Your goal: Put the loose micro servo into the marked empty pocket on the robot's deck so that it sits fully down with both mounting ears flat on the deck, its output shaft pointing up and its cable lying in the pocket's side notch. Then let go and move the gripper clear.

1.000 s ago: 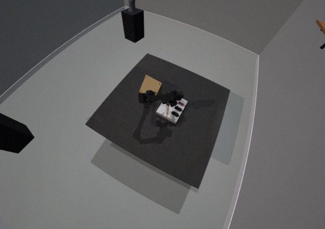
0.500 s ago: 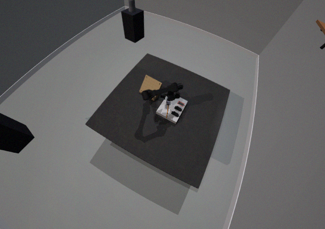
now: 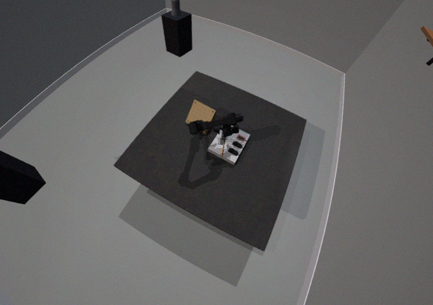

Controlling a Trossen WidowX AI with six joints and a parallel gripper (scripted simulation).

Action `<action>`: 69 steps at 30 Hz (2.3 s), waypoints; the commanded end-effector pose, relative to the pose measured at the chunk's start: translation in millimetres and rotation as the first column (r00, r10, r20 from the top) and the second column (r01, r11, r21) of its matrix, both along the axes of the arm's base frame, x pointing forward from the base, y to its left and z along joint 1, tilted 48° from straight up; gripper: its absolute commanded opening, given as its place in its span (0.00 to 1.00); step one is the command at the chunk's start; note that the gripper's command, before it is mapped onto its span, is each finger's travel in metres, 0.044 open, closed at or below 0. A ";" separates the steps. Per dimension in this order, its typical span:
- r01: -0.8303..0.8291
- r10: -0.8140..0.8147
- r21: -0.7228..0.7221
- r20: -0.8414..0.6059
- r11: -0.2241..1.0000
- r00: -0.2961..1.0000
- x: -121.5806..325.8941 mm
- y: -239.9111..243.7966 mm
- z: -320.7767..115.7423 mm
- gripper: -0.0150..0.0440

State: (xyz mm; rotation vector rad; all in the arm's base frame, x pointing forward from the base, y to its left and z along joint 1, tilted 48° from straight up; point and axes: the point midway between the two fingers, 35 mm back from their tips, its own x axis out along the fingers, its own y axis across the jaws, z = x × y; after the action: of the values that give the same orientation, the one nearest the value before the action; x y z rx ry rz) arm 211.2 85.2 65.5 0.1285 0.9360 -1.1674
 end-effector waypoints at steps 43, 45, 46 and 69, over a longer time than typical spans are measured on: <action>-0.001 0.001 -0.006 -0.004 1.000 1.000 -1.0 4.7 10.5 0.25; -0.001 0.001 -0.006 -0.004 1.000 1.000 2.4 5.3 10.3 0.25; -0.001 0.001 -0.006 -0.003 1.000 1.000 5.2 5.8 10.1 0.25; -0.001 0.001 -0.001 -0.001 1.000 1.000 18.3 57.6 -43.1 0.25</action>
State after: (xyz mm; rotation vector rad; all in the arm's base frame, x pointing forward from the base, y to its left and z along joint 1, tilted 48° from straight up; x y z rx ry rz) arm 230.1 133.2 30.1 0.1145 0.9363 -1.1693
